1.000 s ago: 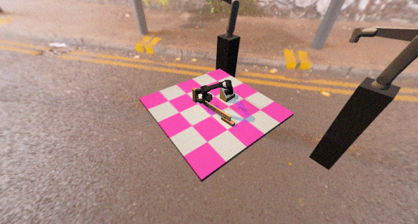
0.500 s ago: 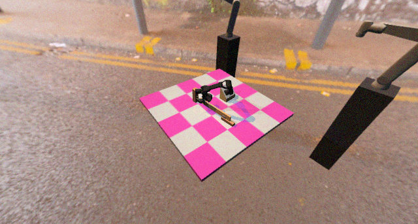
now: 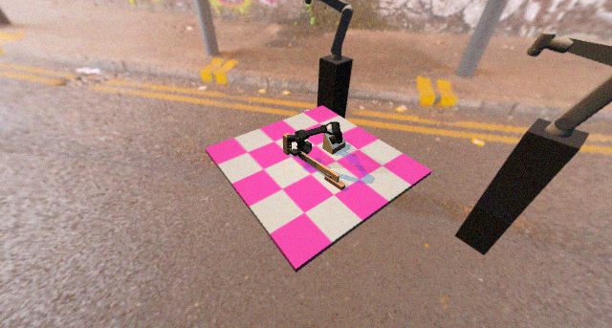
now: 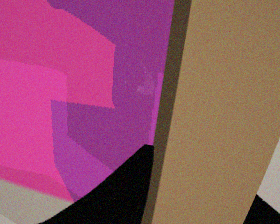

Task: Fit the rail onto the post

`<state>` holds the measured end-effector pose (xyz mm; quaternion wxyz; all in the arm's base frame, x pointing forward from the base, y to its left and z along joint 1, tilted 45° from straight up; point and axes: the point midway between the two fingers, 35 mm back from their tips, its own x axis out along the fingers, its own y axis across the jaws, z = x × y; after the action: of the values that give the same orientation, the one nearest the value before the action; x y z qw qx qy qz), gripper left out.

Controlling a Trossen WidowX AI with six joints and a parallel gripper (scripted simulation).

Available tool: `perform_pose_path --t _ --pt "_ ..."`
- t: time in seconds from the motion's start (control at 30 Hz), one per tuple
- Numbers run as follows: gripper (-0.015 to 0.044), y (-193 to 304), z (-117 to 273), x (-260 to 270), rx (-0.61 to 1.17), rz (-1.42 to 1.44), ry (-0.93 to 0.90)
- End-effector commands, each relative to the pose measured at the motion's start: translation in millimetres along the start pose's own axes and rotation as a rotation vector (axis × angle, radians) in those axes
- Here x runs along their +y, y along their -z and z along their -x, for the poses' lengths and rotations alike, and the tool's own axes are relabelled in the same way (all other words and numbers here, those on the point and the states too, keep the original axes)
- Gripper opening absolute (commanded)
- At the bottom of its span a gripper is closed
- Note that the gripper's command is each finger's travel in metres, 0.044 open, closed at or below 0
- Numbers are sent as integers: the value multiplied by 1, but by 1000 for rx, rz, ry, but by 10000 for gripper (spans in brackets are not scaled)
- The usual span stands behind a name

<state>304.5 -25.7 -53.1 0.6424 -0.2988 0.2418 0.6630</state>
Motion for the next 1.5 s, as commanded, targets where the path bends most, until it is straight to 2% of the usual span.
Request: perform_pose_path --t 0.0,1.47 --pt "0 3 2 -1 5 2 6" --pt "0 16 4 -2 6 3 6"
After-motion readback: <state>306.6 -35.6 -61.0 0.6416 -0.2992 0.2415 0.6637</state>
